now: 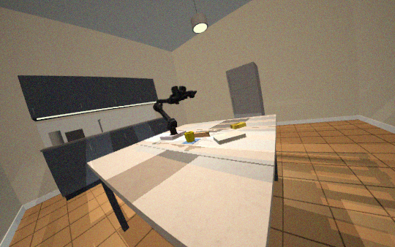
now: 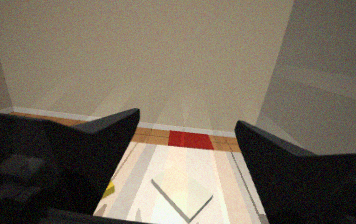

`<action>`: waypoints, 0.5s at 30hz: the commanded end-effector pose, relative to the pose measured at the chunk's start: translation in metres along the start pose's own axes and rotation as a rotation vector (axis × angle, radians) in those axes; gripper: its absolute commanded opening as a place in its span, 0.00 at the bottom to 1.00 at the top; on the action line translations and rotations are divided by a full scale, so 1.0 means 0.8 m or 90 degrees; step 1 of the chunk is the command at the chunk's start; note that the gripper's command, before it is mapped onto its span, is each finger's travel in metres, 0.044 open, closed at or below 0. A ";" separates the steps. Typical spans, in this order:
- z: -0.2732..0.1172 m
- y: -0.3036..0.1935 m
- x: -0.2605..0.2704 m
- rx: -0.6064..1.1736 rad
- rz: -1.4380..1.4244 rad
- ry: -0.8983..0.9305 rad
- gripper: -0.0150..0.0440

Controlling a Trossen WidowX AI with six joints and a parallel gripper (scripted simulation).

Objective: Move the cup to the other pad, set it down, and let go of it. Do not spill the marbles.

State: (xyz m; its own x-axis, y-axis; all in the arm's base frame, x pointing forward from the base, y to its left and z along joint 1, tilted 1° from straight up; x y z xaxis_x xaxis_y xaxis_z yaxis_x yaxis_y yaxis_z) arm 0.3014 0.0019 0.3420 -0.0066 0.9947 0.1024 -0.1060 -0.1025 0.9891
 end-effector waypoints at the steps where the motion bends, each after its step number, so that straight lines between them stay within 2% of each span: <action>1: 0.002 -0.003 -0.001 0.010 -0.009 -0.003 0.89; 3: 0.015 -0.032 -0.013 0.093 -0.080 -0.020 0.80; 6: 0.030 -0.098 -0.044 0.296 -0.235 -0.024 0.67; 9: 0.023 -0.160 -0.074 0.502 -0.364 0.025 0.54; 15: -0.031 -0.242 -0.117 0.848 -0.507 0.258 0.54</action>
State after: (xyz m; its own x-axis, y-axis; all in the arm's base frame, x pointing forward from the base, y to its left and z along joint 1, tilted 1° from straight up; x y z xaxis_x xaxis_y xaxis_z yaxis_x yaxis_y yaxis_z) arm 0.3295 -0.0484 0.1960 -0.2534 0.8726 -0.4175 0.6404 0.4748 0.6037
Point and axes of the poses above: the point midway between the two fingers, 35 mm back from their tips, its own z axis out along the fingers, its own x axis across the jaws, y = z × x, the point moved 1 cm from there along -z, back along the fingers, and after that the axes turned 6 degrees about z, right-handed, at the moved point
